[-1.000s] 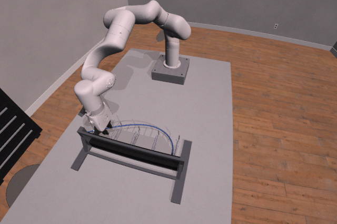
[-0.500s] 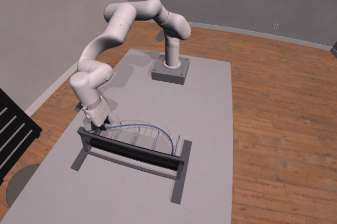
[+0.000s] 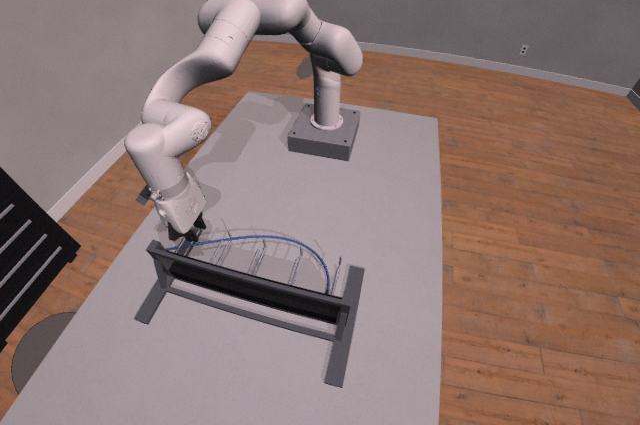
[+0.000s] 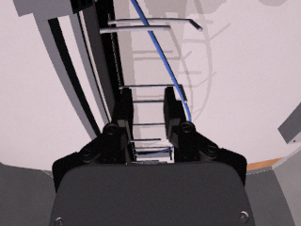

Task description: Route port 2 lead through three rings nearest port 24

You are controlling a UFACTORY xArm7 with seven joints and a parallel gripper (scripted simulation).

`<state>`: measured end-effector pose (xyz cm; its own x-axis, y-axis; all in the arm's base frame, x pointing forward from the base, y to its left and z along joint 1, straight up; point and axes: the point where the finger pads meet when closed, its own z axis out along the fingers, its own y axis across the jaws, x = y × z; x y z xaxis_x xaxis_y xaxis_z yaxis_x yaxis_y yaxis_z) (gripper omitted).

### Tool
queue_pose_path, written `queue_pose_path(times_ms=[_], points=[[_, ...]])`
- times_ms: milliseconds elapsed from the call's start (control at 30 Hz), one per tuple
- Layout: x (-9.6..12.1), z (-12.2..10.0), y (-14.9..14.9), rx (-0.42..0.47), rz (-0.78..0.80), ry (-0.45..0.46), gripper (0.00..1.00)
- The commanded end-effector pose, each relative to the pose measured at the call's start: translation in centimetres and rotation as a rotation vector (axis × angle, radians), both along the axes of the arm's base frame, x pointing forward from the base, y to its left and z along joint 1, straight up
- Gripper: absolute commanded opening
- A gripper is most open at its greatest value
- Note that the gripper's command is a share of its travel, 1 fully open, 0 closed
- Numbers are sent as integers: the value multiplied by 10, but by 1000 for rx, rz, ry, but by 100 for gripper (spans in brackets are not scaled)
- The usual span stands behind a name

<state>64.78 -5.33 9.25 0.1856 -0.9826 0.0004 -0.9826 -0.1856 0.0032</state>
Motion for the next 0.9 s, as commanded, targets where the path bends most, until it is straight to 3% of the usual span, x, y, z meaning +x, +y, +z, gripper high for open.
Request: queue_pose_path(times_ms=[0, 100, 133, 867], points=[[2, 5, 0, -1, 0, -7, 33], [2, 6, 0, -1, 0, -7, 33], [2, 6, 0, -1, 0, -7, 0], [2, 6, 0, -1, 0, -7, 0]])
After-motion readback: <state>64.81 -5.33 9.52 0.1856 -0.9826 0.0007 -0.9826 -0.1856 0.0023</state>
